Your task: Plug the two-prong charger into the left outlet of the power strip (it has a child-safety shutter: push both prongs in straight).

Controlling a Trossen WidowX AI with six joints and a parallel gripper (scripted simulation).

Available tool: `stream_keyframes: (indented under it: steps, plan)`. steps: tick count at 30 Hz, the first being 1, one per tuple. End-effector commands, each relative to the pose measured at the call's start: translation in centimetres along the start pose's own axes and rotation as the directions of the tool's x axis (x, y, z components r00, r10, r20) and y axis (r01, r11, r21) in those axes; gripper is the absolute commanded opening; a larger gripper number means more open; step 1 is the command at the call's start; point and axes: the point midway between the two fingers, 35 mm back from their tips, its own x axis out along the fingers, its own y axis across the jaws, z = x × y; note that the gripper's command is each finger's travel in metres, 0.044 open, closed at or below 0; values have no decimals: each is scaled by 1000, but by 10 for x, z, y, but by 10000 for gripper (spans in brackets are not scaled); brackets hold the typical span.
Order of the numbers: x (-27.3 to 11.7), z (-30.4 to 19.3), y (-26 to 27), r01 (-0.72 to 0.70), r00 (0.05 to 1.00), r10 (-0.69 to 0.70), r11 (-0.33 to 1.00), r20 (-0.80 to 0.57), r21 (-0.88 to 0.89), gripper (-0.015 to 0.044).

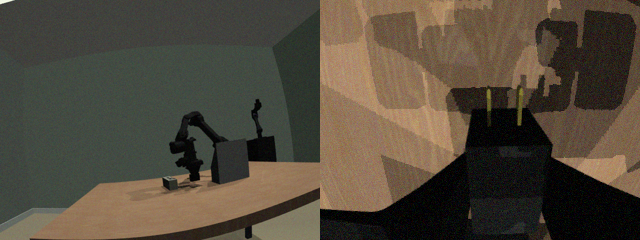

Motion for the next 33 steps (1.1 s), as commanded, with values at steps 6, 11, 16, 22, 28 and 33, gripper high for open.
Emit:
stream_keyframes:
  steps: [6, 11, 16, 22, 28, 33]
  plan:
    - [4, 1, -18, 5, 1000, -5, 1000, 7, 1, 0]
    - [7, 1, -29, 9, 1000, -9, 1000, 7, 3, 0]
    - [10, 0, -39, 14, 1000, -14, 1000, 6, 5, 0]
    - [13, -1, -52, 21, 1000, -21, 1000, 4, 8, 0]
    - [17, -3, -65, 30, 1000, -30, 999, 0, 11, 0]
    - [18, -3, -70, 33, 999, -33, 999, -1, 12, 0]
